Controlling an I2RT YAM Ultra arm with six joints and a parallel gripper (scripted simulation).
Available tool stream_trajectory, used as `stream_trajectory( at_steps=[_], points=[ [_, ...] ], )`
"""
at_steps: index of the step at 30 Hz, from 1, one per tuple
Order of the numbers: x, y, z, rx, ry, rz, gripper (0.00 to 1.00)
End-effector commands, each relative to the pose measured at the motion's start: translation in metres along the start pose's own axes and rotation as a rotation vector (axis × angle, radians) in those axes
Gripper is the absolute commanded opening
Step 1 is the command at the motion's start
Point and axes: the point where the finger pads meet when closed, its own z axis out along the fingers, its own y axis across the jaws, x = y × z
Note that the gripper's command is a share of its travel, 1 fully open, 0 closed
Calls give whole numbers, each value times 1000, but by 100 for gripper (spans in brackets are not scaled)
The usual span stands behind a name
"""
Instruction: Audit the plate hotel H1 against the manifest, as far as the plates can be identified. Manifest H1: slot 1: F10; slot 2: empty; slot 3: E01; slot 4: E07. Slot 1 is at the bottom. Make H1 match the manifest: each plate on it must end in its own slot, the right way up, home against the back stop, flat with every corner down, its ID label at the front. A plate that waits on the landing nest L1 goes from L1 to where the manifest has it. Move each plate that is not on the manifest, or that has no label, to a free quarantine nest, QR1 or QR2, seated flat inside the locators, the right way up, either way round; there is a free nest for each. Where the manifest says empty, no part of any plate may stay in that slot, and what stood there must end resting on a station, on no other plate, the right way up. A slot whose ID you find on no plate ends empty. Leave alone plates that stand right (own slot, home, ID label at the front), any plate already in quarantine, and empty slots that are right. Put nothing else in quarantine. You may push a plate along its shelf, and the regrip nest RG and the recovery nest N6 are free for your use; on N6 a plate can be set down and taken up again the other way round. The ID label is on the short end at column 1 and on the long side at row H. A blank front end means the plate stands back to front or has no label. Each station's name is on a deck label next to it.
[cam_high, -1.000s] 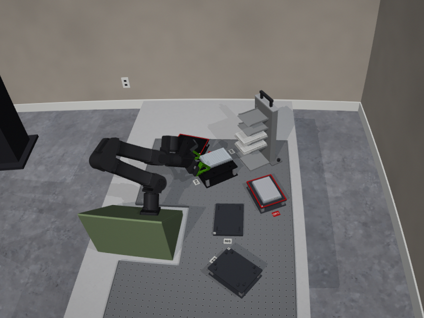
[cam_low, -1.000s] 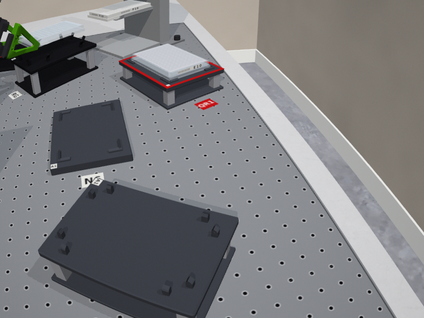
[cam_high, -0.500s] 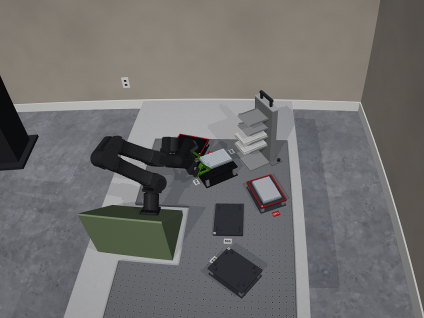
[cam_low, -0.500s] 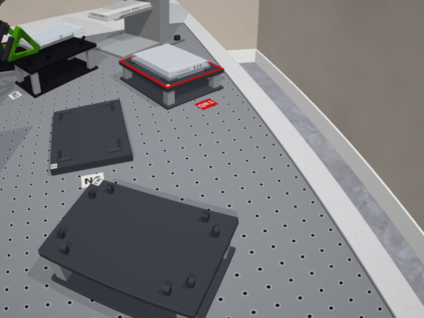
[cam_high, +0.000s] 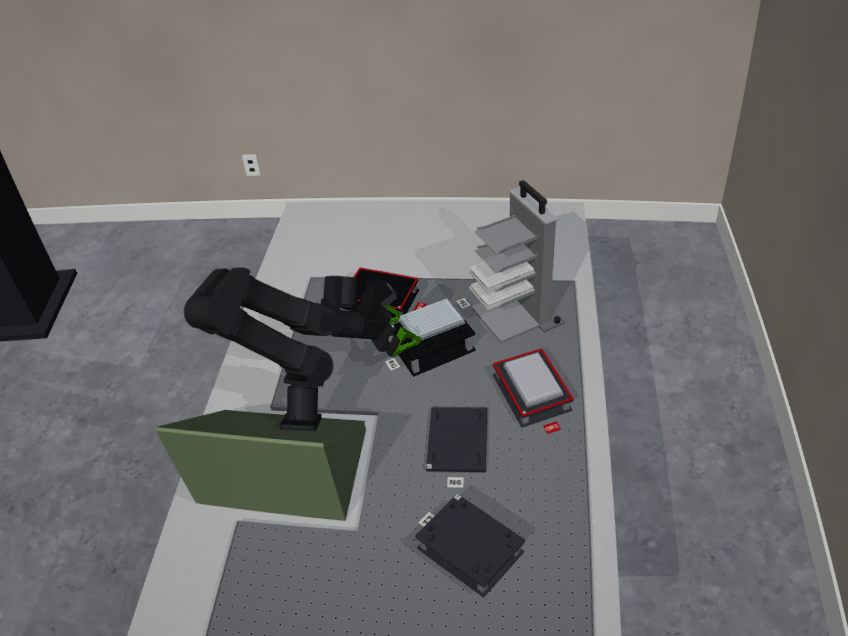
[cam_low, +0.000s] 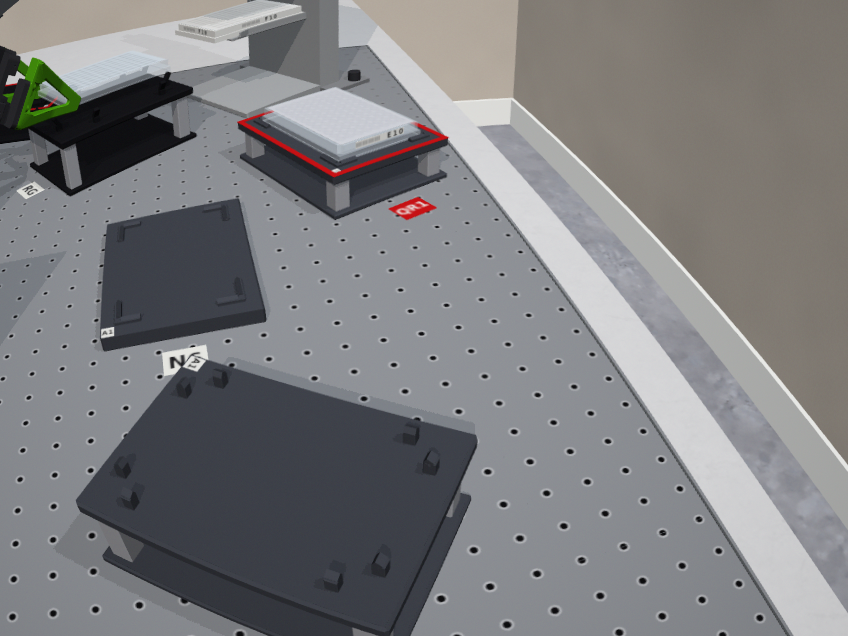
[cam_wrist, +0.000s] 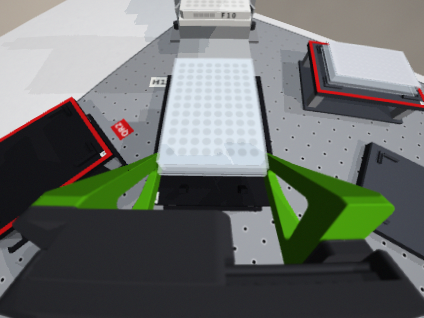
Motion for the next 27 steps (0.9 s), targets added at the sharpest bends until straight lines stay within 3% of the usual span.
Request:
stream_trajectory(
  at_steps=[1,27],
  points=[
    [-8,1,0,5,-34,6,86],
    [3,1,7,5,-34,6,86]
  ],
)
